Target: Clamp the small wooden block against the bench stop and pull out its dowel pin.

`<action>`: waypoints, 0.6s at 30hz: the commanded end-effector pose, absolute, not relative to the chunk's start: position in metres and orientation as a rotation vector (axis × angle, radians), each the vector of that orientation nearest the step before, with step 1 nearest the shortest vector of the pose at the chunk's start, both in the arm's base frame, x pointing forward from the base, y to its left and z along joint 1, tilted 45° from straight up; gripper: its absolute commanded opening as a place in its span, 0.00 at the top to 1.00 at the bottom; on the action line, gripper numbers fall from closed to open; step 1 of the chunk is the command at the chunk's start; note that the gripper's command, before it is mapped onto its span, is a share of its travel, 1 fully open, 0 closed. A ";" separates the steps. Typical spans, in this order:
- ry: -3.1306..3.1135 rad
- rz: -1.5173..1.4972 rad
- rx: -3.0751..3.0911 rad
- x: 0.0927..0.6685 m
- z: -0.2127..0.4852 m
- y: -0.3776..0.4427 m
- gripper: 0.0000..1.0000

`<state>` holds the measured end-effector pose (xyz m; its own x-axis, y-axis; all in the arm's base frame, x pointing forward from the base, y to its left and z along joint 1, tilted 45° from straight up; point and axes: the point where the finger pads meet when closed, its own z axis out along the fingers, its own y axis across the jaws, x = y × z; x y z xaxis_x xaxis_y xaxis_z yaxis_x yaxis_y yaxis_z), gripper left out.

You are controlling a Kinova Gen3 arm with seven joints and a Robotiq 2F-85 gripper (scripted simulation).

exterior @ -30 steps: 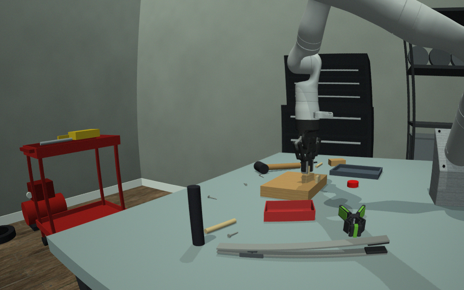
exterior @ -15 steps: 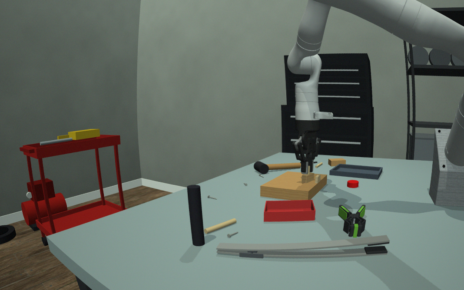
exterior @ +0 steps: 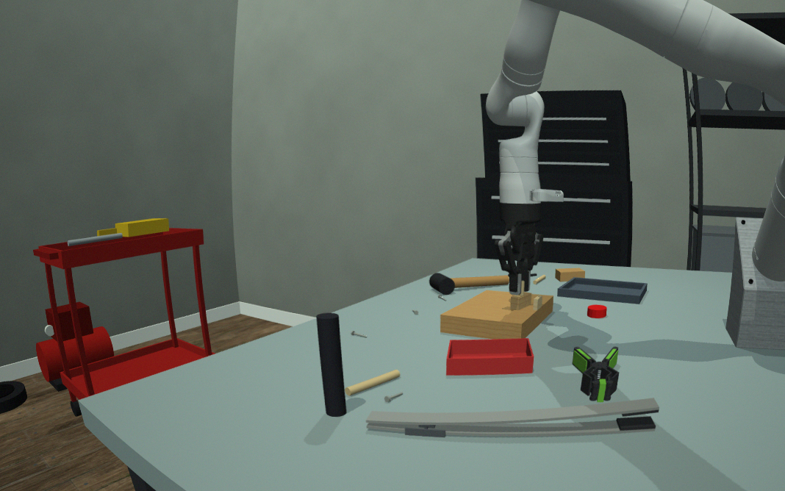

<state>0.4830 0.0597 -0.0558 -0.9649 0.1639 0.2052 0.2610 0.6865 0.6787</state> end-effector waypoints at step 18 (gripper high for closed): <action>-2.773 -1.140 -0.350 0.483 -0.060 0.062 0.72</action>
